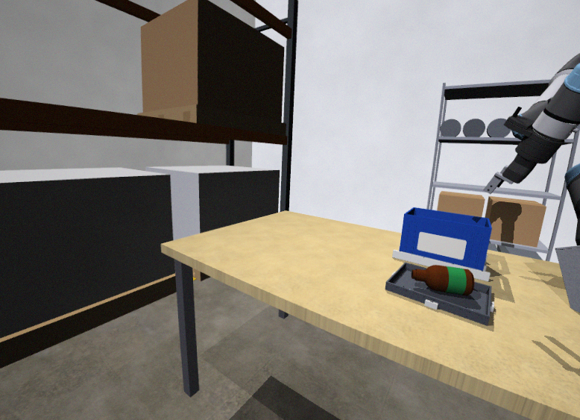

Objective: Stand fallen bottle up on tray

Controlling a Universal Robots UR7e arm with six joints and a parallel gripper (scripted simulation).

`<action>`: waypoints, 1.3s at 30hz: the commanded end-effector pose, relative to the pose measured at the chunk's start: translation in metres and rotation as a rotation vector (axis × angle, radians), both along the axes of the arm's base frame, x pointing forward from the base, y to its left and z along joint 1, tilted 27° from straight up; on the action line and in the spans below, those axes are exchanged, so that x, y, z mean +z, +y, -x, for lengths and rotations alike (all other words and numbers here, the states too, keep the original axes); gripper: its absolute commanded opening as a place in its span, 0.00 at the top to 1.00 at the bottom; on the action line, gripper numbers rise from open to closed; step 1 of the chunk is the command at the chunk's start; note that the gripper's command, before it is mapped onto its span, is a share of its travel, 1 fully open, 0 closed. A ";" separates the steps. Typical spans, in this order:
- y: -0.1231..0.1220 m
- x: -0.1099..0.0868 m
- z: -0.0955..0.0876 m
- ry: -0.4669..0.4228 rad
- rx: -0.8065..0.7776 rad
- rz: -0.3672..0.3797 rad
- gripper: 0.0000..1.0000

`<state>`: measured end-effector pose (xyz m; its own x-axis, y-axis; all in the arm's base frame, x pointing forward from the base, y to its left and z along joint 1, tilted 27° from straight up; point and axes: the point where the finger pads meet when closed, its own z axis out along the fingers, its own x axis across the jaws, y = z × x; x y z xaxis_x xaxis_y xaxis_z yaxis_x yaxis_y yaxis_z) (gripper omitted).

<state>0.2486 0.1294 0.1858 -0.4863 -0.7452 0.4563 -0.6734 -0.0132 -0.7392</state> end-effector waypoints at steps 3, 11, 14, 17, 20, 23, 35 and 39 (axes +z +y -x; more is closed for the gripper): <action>0.000 0.000 0.000 -0.001 0.000 -0.001 0.00; 0.000 0.000 0.000 -0.001 0.000 -0.001 0.00; 0.000 0.000 0.000 -0.001 0.000 -0.001 0.00; 0.000 0.000 0.000 -0.001 0.000 -0.001 0.00; 0.000 0.000 0.000 0.001 0.000 -0.001 0.00; 0.001 -0.001 -0.001 0.011 0.000 0.000 0.00; 0.013 -0.019 -0.019 0.151 0.016 -0.007 0.00; 0.024 -0.033 -0.035 0.249 0.040 -0.019 0.00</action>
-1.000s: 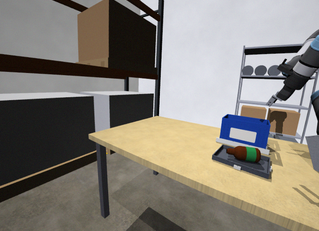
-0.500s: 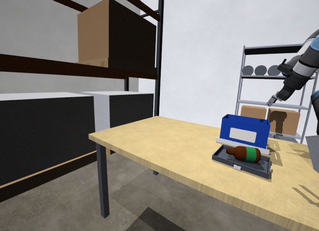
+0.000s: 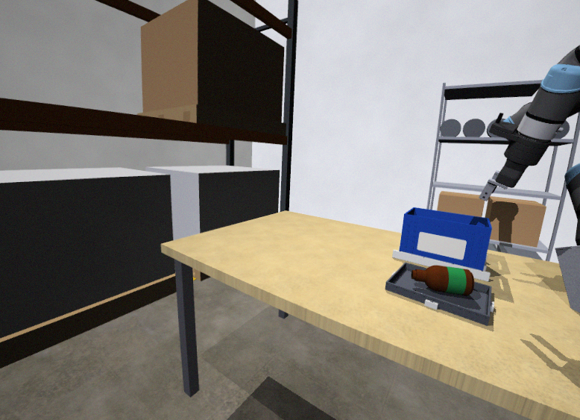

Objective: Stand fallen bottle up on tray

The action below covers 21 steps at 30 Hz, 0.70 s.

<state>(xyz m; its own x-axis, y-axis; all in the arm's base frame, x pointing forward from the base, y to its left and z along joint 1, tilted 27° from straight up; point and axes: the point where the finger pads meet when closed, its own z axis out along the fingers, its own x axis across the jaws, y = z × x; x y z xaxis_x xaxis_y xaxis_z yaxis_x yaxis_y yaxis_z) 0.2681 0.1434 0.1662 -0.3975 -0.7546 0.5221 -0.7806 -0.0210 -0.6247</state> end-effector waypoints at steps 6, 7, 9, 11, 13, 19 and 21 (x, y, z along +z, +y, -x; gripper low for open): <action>0.022 -0.028 -0.035 0.200 0.066 -0.039 0.00; 0.026 -0.032 -0.041 0.227 0.080 -0.047 0.00; 0.030 -0.036 -0.047 0.253 0.095 -0.054 0.00; 0.033 -0.040 -0.053 0.278 0.111 -0.063 0.00; 0.037 -0.044 -0.059 0.303 0.128 -0.071 0.00; 0.051 -0.059 -0.085 0.388 0.205 -0.105 0.00; 0.057 -0.065 -0.098 0.423 0.245 -0.120 0.00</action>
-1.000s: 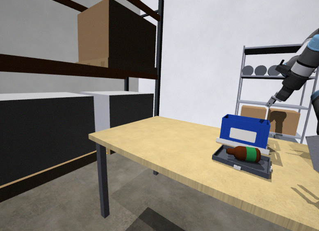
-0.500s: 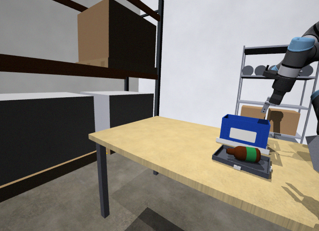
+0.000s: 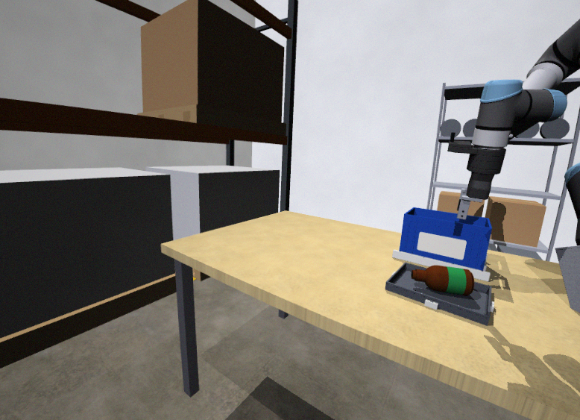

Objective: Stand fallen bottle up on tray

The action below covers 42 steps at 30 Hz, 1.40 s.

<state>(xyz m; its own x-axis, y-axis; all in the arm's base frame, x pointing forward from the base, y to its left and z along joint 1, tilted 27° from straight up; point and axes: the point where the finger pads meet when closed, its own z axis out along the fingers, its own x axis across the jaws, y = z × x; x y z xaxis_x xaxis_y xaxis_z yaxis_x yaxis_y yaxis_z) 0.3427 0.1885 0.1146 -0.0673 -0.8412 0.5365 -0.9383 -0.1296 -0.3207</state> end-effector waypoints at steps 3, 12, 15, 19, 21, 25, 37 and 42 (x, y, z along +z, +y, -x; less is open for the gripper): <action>0.017 -0.018 -0.036 0.095 0.107 -0.060 0.00; 0.029 -0.029 -0.066 0.149 0.203 -0.101 0.00; 0.032 -0.033 -0.076 0.162 0.235 -0.113 0.00; 0.034 -0.035 -0.083 0.170 0.258 -0.122 0.00; 0.035 -0.035 -0.084 0.172 0.262 -0.123 0.00; 0.035 -0.035 -0.085 0.172 0.263 -0.124 0.00; 0.035 -0.035 -0.085 0.172 0.263 -0.124 1.00; 0.035 -0.035 -0.085 0.172 0.263 -0.124 1.00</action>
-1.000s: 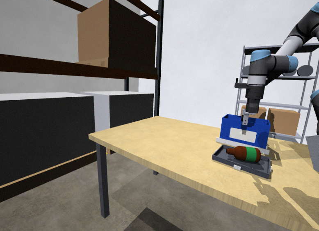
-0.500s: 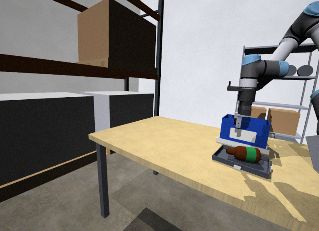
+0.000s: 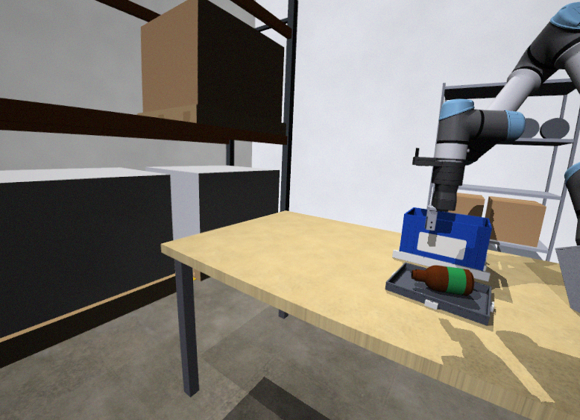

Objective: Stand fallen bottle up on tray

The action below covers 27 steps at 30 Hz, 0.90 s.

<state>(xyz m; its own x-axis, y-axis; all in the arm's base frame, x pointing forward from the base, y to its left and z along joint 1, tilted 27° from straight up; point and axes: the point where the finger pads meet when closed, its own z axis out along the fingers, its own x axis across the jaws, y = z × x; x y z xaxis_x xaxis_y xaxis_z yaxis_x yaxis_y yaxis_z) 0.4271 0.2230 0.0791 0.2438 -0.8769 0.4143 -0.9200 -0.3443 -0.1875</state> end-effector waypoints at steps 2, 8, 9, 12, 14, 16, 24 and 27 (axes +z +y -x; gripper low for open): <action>0.000 0.000 0.000 -0.001 0.000 -0.001 1.00; 0.000 0.000 0.000 -0.001 0.000 -0.001 1.00; 0.000 0.000 0.000 -0.001 0.000 -0.001 1.00; 0.000 0.000 0.000 -0.001 0.000 -0.001 1.00; 0.000 0.000 0.000 -0.001 0.000 -0.001 1.00; 0.000 0.000 0.000 -0.001 0.000 -0.001 1.00; 0.000 0.001 0.000 -0.002 -0.002 -0.002 1.00; 0.000 0.001 0.000 -0.004 -0.008 -0.003 1.00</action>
